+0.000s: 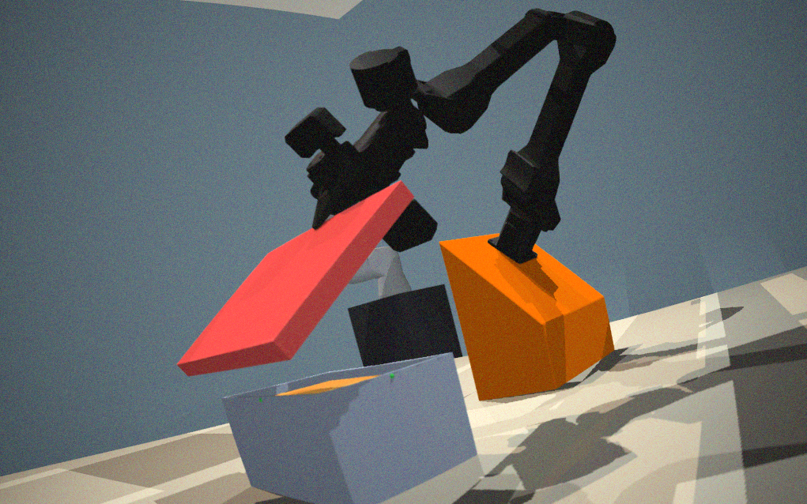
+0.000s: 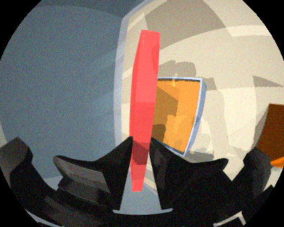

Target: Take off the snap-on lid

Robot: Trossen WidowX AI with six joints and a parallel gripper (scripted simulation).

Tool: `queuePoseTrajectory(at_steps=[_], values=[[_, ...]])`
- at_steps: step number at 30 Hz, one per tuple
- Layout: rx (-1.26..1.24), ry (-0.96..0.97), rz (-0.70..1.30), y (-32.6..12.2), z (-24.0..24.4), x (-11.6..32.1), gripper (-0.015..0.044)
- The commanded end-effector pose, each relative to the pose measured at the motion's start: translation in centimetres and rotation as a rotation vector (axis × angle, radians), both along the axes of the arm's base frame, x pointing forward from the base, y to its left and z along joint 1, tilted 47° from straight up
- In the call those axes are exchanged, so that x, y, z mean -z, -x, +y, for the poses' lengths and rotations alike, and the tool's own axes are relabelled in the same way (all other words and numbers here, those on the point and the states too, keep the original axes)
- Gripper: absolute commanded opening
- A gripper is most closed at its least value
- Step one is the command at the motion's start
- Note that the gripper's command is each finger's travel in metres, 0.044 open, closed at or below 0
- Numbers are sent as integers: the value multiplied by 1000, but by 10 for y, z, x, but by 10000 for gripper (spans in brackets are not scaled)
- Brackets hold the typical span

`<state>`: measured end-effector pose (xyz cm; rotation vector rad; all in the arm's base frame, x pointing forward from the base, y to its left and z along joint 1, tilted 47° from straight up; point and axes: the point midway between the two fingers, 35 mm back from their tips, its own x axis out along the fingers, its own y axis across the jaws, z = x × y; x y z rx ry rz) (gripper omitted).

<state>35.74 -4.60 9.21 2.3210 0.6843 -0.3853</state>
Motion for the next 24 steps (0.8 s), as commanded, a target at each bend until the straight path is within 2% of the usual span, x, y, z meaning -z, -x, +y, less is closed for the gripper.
queuePoseTrajectory(at_steps=[1, 24], values=[[4, 3, -5, 1, 5, -3, 0], [4, 1, -5, 2, 37, -37, 0]])
